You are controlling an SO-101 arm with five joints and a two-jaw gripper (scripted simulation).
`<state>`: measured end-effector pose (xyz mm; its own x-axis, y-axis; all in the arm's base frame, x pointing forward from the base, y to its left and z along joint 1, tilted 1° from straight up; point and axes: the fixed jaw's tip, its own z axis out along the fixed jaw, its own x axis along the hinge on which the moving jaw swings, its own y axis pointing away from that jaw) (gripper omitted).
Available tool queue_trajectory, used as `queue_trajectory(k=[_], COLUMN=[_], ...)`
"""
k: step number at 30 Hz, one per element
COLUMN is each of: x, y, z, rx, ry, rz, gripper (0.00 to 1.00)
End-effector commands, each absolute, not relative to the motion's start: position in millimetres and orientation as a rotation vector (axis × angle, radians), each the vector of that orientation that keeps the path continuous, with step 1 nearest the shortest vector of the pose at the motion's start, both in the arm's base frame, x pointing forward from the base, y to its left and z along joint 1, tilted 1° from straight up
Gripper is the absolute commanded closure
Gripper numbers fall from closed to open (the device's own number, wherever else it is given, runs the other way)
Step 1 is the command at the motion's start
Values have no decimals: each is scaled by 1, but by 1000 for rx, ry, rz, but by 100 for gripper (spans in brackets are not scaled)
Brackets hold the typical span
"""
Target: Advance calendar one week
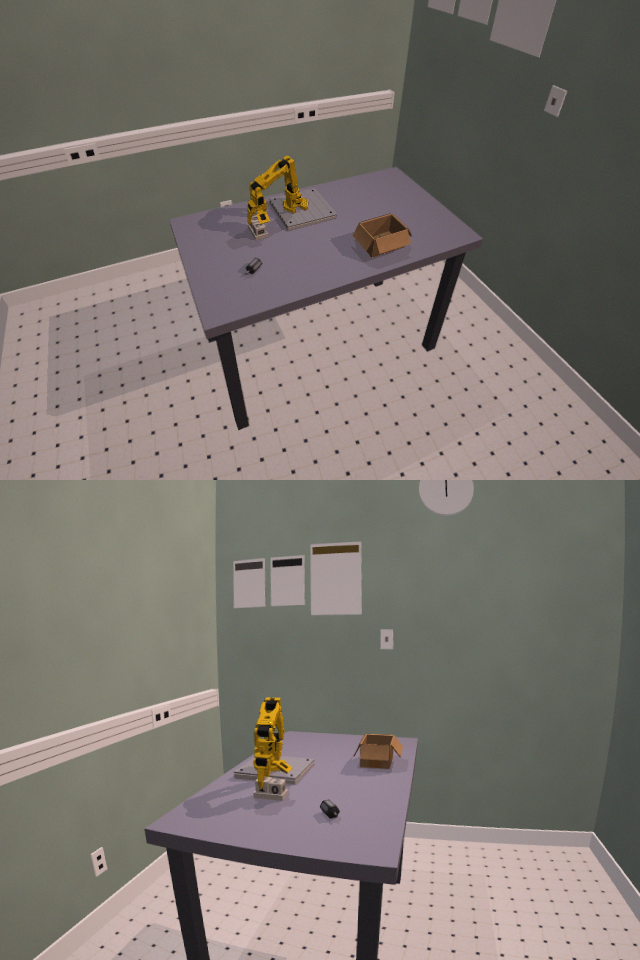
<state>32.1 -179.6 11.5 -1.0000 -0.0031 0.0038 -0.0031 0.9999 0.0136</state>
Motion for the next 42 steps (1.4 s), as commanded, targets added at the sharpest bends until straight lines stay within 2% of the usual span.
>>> queue_trajectory(k=[1, 42], x=[31, 31], y=[-181, -183], z=[13, 21], rx=[-14, -14], ry=[-3139, -3139], rz=[-20, -20], gripper=[100, 100])
